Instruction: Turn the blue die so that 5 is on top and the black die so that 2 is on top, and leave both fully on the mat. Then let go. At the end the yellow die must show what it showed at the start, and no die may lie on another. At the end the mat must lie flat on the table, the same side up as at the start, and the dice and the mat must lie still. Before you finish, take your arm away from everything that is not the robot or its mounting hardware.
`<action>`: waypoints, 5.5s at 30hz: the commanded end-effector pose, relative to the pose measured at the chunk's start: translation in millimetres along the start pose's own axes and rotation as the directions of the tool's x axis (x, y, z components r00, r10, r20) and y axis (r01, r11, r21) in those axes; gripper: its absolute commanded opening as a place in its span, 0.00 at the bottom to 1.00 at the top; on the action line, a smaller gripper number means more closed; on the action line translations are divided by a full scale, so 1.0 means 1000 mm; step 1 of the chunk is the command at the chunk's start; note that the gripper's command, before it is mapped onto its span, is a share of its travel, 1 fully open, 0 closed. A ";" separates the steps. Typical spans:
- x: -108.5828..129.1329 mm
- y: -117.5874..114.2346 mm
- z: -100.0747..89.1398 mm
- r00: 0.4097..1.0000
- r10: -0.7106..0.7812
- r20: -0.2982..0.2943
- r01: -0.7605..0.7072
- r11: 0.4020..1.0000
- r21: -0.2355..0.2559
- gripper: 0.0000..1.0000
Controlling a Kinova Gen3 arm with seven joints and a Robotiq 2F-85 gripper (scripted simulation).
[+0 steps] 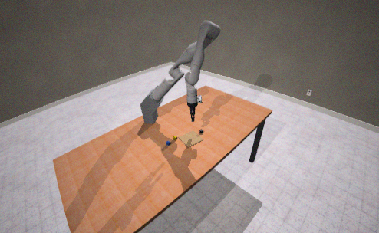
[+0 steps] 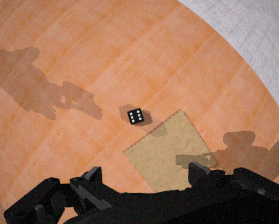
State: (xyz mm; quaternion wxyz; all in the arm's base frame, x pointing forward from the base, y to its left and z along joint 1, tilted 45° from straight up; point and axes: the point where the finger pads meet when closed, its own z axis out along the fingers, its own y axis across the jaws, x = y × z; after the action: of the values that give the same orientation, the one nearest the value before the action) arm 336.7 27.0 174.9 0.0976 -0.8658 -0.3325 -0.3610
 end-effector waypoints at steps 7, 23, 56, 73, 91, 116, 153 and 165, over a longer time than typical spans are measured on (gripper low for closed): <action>-0.029 0.038 -0.002 0.988 0.153 -0.002 -0.153 0.988 -0.018 1.00; -0.180 0.119 0.005 0.776 0.630 -0.022 -0.630 0.776 -0.012 1.00; -0.192 0.119 0.008 0.743 0.669 -0.017 -0.669 0.743 -0.011 1.00; -0.190 0.120 0.019 0.474 0.880 -0.023 -0.880 0.474 0.001 1.00; -0.190 0.121 0.040 -0.188 0.982 -0.017 -0.982 -0.188 0.019 1.00; -0.192 0.120 0.057 -0.650 0.760 -0.009 -0.760 -0.650 0.020 1.00; -0.192 0.120 0.057 -0.654 0.756 -0.009 -0.756 -0.654 0.020 0.41; -0.192 0.120 0.058 -0.654 0.756 -0.009 -0.756 -0.654 0.020 0.41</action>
State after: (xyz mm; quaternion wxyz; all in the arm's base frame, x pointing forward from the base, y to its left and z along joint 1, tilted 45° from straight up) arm 348.5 -134.7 12.4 0.3771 -0.6600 0.6458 -0.0717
